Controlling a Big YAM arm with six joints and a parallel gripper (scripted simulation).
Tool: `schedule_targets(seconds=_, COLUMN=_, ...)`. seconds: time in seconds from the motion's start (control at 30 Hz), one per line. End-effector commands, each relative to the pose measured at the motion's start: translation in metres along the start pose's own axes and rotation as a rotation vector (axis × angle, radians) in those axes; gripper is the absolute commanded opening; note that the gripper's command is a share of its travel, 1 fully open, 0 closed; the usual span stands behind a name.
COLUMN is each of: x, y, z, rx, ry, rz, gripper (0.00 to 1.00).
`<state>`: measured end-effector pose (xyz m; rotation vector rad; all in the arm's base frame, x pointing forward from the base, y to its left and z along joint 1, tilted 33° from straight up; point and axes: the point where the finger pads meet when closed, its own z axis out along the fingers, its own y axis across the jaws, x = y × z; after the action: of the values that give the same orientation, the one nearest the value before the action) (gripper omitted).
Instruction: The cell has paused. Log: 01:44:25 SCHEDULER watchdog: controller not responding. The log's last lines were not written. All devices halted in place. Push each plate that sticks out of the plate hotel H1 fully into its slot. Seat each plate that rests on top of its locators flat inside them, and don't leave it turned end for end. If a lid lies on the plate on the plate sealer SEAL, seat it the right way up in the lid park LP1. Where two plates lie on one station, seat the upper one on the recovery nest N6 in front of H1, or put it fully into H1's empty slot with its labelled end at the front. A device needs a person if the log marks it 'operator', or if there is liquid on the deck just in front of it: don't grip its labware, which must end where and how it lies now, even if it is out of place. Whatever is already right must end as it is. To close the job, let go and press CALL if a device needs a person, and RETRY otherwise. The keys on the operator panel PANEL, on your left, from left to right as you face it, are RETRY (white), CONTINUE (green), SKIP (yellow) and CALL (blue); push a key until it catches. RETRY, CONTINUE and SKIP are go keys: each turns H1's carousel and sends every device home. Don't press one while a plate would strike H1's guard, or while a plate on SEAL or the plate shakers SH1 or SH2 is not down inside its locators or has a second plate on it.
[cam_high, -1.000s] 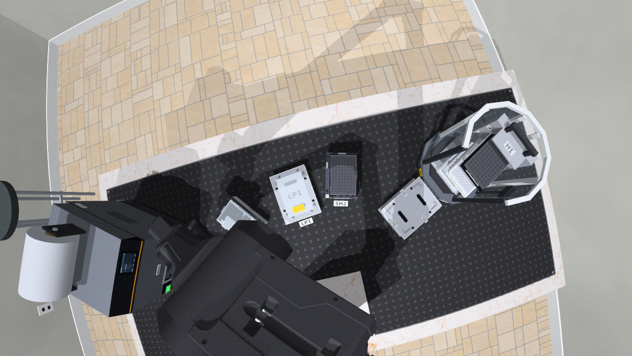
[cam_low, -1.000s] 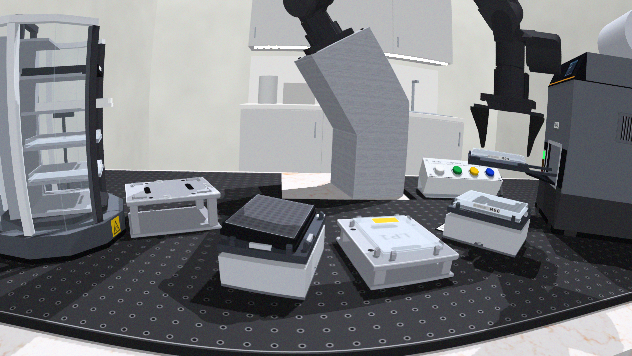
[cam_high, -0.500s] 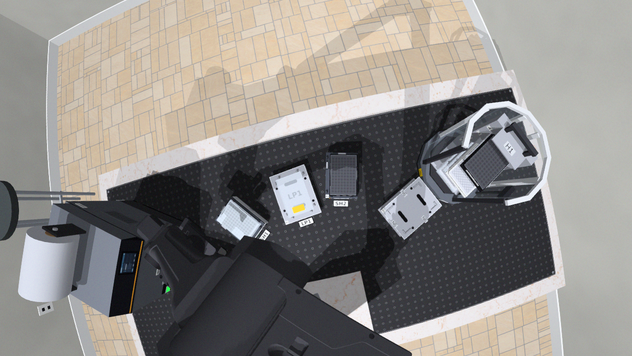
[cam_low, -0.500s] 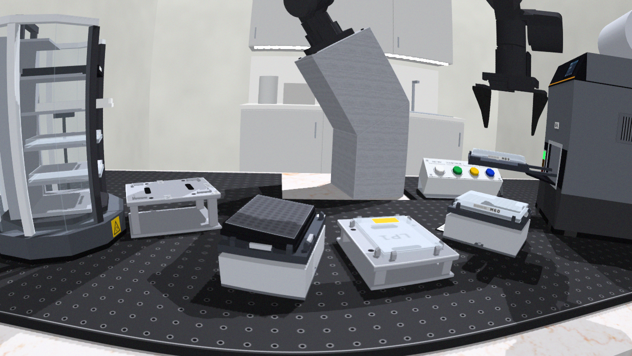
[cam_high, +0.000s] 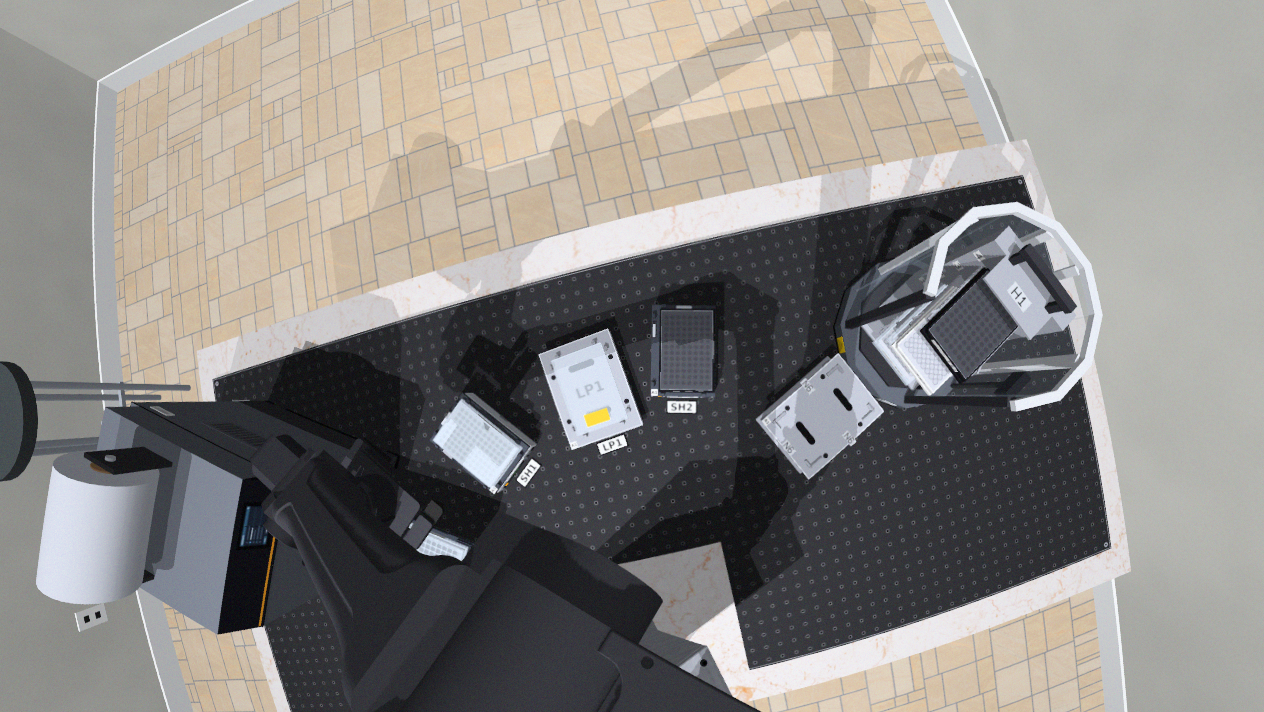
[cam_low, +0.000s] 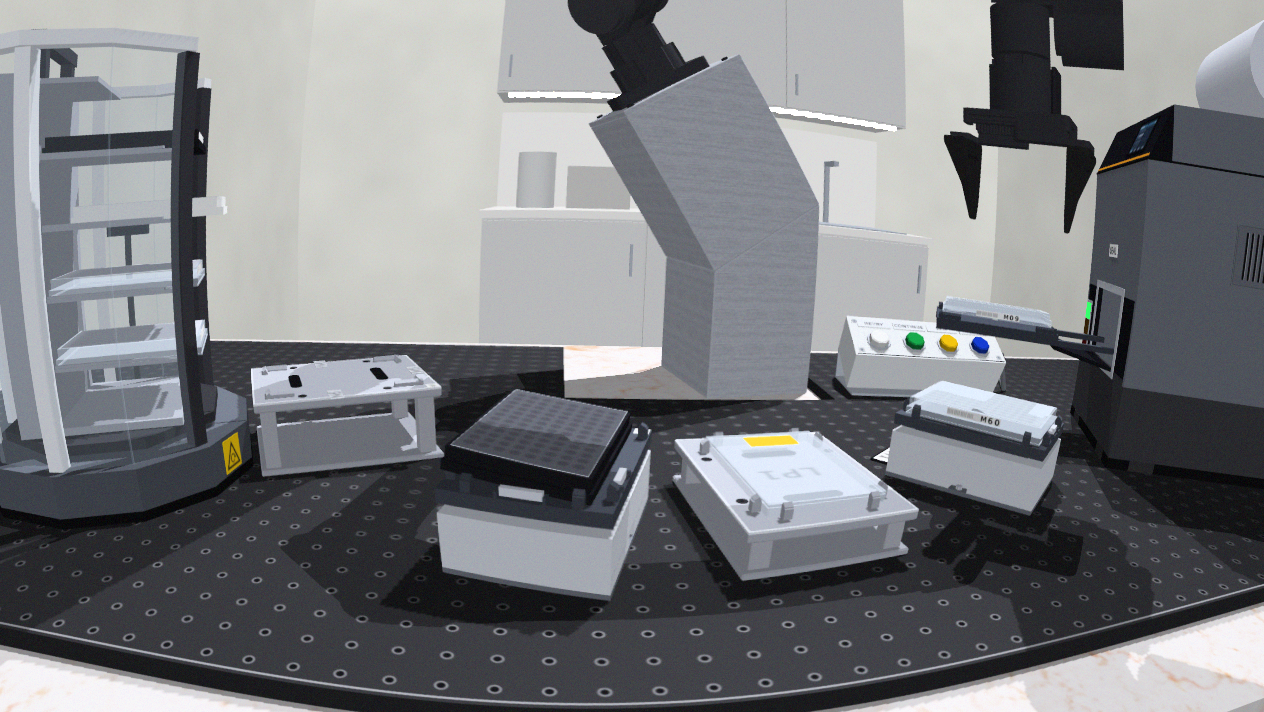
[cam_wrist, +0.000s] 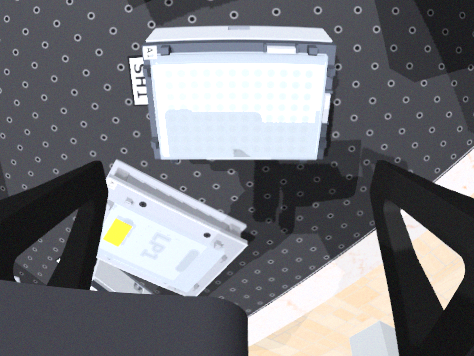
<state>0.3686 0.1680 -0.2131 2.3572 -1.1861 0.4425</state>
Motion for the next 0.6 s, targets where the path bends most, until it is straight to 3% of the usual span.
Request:
schedule_targets(seconds=0.0, x=-0.004, y=-0.018, z=-0.029, rx=0.047, ry=0.001, rz=0.014, gripper=1.00)
schedule_targets(seconds=0.1, x=-0.004, y=-0.020, z=-0.033, rx=0.051, ry=0.000, rz=0.016, gripper=1.00)
schedule_targets(seconds=0.13, x=-0.009, y=-0.016, z=-0.024, rx=0.028, ry=0.004, rz=0.004, gripper=1.00)
schedule_targets(seconds=0.2, x=-0.004, y=-0.016, z=-0.038, rx=0.043, ry=0.001, rz=0.012, gripper=1.00)
schedule_targets(seconds=0.33, x=-0.008, y=-0.013, z=-0.031, rx=0.035, ry=0.003, rz=0.008, gripper=1.00)
schedule_targets(seconds=0.43, x=-0.023, y=0.005, z=-0.016, rx=0.001, ry=0.005, rz=0.090, gripper=1.00)
schedule_targets(seconds=0.57, x=-0.035, y=0.002, z=-0.019, rx=0.010, ry=0.003, rz=0.228, gripper=1.00)
